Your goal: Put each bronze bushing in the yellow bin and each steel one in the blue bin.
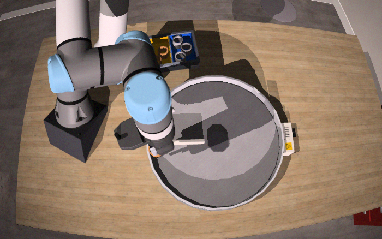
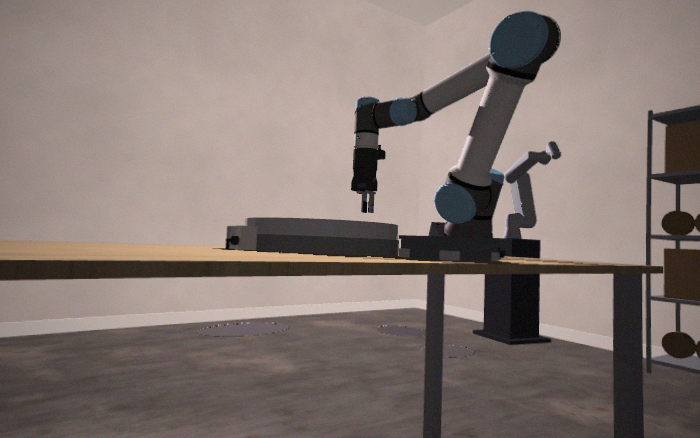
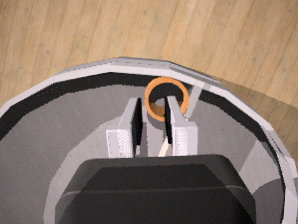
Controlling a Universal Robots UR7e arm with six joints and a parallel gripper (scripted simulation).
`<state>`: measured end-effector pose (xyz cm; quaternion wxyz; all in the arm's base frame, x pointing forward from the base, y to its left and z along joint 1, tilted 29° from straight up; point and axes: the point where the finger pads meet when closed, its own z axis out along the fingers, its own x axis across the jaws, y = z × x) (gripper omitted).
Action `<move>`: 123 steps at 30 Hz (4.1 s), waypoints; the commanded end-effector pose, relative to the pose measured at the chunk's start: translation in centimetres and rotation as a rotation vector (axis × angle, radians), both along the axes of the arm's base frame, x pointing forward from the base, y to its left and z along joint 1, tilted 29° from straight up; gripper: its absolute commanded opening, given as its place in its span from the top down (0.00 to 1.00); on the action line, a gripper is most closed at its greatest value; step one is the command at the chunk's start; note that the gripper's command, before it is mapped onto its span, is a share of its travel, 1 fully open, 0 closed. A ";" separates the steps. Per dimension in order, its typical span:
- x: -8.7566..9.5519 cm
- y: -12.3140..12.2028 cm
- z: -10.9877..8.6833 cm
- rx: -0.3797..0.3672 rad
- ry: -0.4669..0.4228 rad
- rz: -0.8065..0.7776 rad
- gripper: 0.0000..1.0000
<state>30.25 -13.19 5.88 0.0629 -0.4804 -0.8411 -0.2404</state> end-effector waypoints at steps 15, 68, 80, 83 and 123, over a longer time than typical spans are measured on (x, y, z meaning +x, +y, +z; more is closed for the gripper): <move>0.4 1.0 -2.2 0.001 0.000 -0.001 0.55; 0.6 1.9 -3.9 -0.001 0.000 -0.001 0.55; 0.7 2.3 -4.6 0.001 0.000 -0.001 0.55; 0.7 2.3 -4.6 0.001 0.000 -0.001 0.55; 0.8 1.9 -4.4 -0.008 -0.004 -0.002 1.00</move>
